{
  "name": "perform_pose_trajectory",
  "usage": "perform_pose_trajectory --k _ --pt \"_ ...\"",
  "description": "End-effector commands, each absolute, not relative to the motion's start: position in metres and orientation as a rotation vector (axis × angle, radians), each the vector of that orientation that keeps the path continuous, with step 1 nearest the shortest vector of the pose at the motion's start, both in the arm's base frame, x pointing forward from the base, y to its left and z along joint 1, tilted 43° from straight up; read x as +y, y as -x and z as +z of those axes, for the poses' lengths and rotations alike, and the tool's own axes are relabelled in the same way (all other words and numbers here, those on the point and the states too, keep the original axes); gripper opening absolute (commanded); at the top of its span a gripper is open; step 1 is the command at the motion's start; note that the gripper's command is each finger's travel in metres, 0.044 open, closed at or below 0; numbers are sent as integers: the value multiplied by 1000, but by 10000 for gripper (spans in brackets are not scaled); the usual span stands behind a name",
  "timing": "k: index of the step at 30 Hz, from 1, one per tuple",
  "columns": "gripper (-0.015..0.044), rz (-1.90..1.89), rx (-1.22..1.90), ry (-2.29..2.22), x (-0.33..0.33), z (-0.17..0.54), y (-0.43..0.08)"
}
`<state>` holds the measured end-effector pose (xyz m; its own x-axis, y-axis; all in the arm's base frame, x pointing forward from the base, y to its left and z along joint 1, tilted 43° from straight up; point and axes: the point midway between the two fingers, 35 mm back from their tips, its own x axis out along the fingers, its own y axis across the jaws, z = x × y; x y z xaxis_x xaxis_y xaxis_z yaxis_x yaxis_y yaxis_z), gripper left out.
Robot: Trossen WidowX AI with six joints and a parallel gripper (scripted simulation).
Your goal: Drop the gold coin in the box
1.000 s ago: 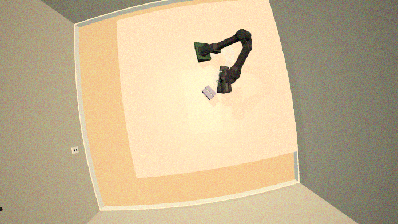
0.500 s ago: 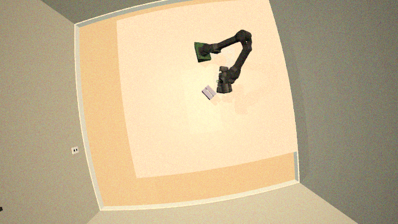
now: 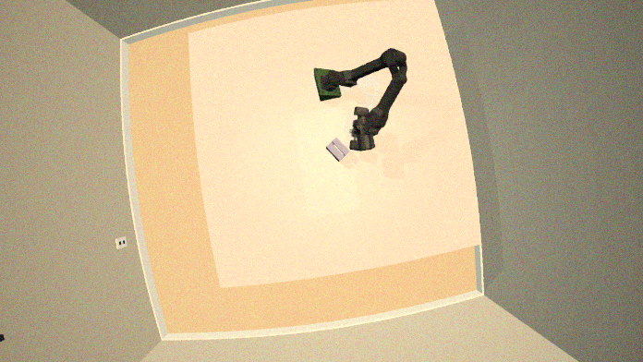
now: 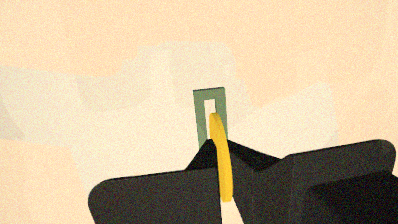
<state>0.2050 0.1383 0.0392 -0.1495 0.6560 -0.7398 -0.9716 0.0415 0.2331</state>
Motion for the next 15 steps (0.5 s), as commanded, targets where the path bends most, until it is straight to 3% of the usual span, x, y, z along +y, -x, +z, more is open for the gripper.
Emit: perform_pose_trajectory --k 1,15 --pt "0 1518 866 477 138 39 -205" --pt "0 1513 871 483 115 63 -215"
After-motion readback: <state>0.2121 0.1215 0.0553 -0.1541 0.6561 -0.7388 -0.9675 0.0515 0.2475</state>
